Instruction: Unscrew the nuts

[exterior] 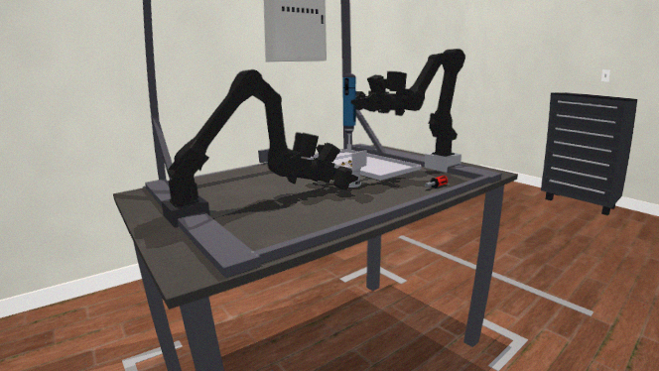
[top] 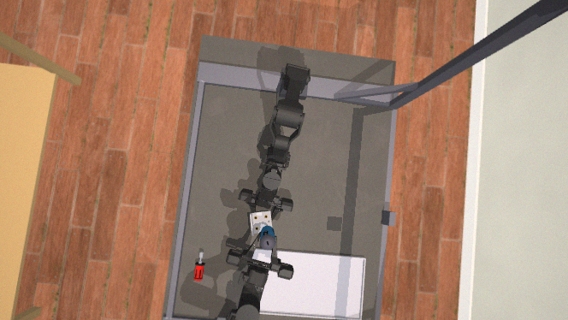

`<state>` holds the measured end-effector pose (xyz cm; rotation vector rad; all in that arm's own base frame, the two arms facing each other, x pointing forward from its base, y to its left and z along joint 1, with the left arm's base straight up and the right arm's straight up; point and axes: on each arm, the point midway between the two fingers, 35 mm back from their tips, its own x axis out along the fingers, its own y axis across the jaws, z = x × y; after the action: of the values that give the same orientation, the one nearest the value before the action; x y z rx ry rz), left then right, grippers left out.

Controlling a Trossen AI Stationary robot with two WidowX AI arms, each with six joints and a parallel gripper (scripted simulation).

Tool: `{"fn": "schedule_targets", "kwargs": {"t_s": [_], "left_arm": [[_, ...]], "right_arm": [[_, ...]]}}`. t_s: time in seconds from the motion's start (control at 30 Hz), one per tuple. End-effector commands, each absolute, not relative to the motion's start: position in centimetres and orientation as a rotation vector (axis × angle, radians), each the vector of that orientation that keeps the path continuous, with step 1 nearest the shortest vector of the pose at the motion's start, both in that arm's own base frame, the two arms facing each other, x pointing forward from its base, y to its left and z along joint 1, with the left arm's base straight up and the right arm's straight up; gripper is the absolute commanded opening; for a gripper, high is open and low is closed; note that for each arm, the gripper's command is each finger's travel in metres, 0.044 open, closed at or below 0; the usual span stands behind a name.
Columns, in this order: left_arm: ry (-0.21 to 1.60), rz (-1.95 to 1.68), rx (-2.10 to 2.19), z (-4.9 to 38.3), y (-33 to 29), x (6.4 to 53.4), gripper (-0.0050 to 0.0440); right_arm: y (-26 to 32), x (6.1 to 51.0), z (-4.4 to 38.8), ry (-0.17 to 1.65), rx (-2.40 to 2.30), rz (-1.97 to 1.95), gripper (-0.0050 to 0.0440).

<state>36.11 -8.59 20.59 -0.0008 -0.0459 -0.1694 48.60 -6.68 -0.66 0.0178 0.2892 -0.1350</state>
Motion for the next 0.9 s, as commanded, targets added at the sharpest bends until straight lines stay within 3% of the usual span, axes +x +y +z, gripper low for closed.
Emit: {"fn": "schedule_targets", "kwargs": {"t_s": [0.0, 0.87], "left_arm": [[-0.095, -0.17, -0.005, 22.2, -8.7, 36.2, 0.0161], [-0.085, -0.17, -0.004, 19.2, -8.6, 36.4, 0.0161]], "right_arm": [[-6.8, 49.2, 1.0, 0.249, 0.017, -0.136, 0.024], [-6.8, 49.2, 1.0, 0.249, 0.017, -0.136, 0.024]]}}
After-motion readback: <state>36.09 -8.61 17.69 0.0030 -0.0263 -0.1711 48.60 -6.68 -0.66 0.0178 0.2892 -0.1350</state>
